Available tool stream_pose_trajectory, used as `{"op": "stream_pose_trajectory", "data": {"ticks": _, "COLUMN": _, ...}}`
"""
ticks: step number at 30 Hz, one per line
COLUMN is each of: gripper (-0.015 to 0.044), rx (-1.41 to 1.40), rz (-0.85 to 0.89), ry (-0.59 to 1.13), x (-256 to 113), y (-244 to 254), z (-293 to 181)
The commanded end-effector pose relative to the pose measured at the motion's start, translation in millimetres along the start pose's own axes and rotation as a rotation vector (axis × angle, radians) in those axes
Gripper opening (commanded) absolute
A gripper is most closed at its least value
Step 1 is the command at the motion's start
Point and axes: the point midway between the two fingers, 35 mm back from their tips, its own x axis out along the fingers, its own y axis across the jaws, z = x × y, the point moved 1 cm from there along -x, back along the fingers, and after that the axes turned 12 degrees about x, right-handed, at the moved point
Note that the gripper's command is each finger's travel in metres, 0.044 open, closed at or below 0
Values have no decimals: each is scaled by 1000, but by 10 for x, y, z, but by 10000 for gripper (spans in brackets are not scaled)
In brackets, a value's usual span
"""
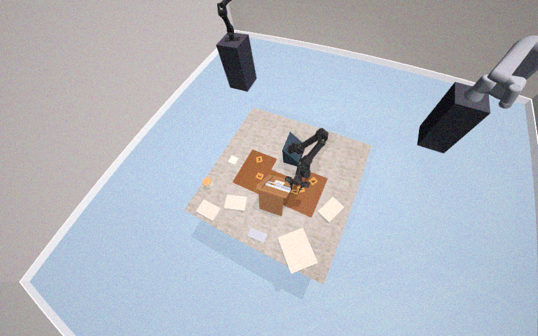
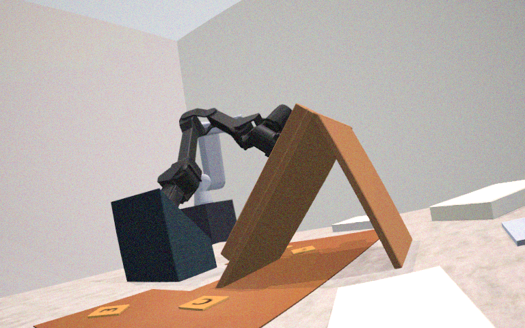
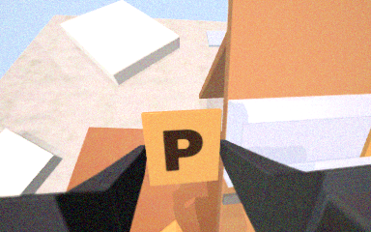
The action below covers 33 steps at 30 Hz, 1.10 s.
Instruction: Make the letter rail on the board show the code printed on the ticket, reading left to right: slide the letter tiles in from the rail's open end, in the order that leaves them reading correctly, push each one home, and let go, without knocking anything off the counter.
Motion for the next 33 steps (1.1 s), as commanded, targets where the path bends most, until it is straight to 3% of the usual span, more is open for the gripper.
{"op": "stream_pose_trajectory", "data": {"ticks": 1, "gripper": 0, "rx": -1, "rz": -4, "ry": 9, "x": 8, "y": -48, "z": -20}}
{"op": "stream_pose_trajectory", "data": {"ticks": 33, "gripper": 0, "rx": -1, "rz": -5, "ry": 9, "x": 8, "y": -207, "z": 14}}
